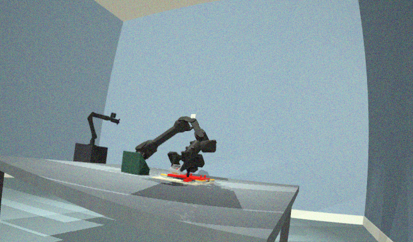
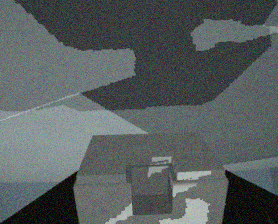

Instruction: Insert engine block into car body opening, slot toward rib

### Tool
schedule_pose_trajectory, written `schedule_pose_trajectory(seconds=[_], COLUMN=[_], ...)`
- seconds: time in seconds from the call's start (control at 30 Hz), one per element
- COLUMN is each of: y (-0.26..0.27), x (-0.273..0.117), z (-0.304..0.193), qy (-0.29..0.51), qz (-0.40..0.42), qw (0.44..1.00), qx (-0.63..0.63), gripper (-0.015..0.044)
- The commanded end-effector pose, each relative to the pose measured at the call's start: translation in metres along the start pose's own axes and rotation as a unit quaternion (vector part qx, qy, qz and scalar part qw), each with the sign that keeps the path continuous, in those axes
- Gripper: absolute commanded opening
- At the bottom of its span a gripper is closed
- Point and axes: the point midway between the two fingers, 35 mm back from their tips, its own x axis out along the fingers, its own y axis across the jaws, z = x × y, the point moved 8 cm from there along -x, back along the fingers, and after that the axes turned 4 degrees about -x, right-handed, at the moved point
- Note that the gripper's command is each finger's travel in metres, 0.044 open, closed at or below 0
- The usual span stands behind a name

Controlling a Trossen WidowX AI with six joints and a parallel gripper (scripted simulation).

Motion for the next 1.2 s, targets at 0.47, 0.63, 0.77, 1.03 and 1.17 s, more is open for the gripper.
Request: schedule_pose_trajectory(seconds=[0.47, 0.63, 0.77, 1.03, 1.17], y=[0.001, 0.001, 0.001, 0.001, 0.001], x=[0.016, 0.019, 0.02, 0.023, 0.024], z=[0.014, 0.017, 0.019, 0.022, 0.024], qy=[0.0, 0.0, 0.0, 0.0, 0.0], qz=[0.007, 0.007, 0.007, 0.007, 0.007], qw=[1.0, 1.0, 1.0, 1.0, 1.0], qx=[0.002, 0.002, 0.002, 0.002, 0.002], gripper=[0.0, 0.0, 0.0, 0.0, 0.0])
